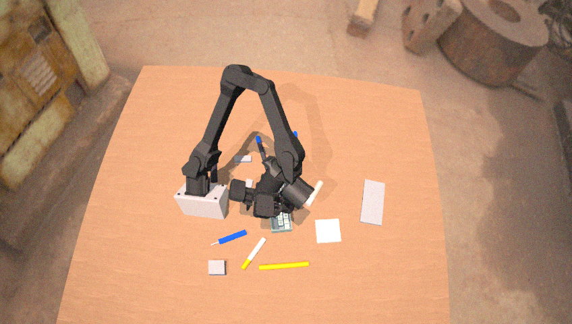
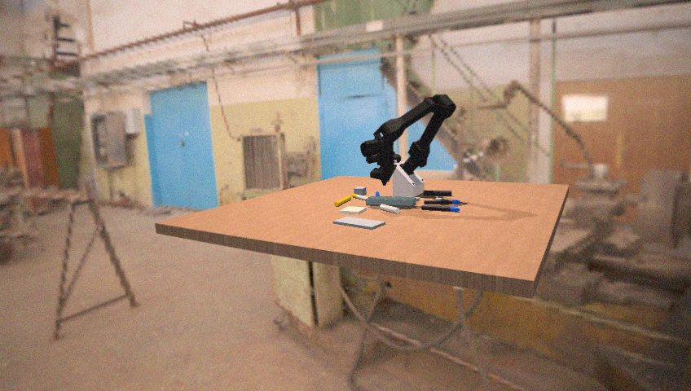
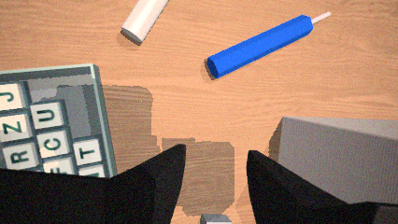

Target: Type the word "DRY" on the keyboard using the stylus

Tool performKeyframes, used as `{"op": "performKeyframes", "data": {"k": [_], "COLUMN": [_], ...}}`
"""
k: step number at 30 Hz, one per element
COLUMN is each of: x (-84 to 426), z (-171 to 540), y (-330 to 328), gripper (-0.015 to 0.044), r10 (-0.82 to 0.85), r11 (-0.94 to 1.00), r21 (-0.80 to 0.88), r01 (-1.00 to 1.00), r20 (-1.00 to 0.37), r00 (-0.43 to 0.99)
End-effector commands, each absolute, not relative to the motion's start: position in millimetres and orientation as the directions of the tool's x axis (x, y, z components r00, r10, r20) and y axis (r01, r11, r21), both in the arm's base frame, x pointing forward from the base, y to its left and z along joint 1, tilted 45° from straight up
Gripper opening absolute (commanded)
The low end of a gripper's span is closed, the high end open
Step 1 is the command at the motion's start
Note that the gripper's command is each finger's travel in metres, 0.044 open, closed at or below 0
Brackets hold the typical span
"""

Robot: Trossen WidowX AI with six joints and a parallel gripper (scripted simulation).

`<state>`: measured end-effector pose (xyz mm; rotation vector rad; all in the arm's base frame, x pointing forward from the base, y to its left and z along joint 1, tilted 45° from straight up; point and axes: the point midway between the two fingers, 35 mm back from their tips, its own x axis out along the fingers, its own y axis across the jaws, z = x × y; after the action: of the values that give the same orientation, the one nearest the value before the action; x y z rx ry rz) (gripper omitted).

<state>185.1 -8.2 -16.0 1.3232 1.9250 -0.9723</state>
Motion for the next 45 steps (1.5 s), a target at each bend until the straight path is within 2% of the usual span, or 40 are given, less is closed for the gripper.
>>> {"op": "performKeyframes", "data": {"k": [1,5,45], "x": [165.2,159.7,157.9], "z": [-54.8,-61.2,-74.1], "y": [-33.9,-38.6,-28.5], "gripper": [0.015,0.015,0.015], "r10": [0.35,0.32,0.32], "r11": [-0.462,-0.624,-0.628], "r21": [-0.621,-0.608,-0.607], "r01": [0.633,0.491,0.486], "r20": [-0.784,-0.772,-0.772], "r00": [-0.513,-0.549,-0.55]}}
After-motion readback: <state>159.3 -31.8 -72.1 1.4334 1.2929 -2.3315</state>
